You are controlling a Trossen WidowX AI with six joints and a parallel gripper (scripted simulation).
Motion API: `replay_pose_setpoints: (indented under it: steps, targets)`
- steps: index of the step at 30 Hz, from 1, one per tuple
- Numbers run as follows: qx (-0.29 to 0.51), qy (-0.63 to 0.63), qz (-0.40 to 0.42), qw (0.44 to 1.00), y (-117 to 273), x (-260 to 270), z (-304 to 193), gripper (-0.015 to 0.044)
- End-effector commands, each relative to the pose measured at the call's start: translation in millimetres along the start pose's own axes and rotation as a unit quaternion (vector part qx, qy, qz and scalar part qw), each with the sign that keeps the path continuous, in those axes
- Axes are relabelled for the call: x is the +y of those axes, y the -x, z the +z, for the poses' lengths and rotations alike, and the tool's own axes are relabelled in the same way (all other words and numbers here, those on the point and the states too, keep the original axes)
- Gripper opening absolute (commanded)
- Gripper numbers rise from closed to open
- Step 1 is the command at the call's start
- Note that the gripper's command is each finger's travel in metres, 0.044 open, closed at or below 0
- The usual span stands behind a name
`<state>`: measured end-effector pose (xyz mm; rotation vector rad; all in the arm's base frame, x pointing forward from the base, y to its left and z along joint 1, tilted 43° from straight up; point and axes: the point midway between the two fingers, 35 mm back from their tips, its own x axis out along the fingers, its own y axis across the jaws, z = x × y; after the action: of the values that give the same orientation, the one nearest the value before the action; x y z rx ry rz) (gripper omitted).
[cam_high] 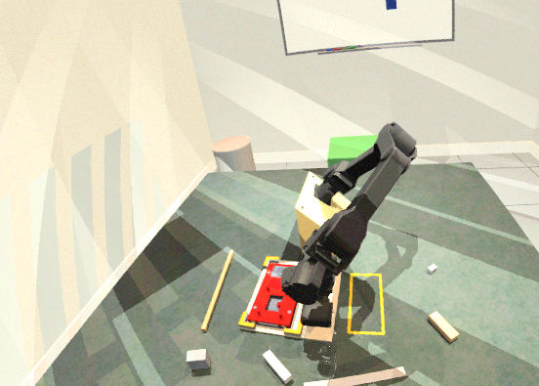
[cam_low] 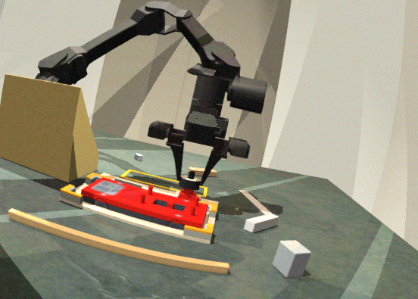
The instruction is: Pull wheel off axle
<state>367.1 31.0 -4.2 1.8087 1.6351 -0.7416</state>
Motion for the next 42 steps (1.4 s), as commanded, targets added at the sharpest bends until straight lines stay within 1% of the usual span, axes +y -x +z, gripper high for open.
replay_pose_setpoints:
  steps: [1, 42]
  targets:
    - [0.0, 0.001, 0.0, 1.0, 1.3, 0.0, 0.0, 0.0]
    - [0.0, 0.0, 0.002, 1.0, 14.7, 0.4, 0.3, 0.0]
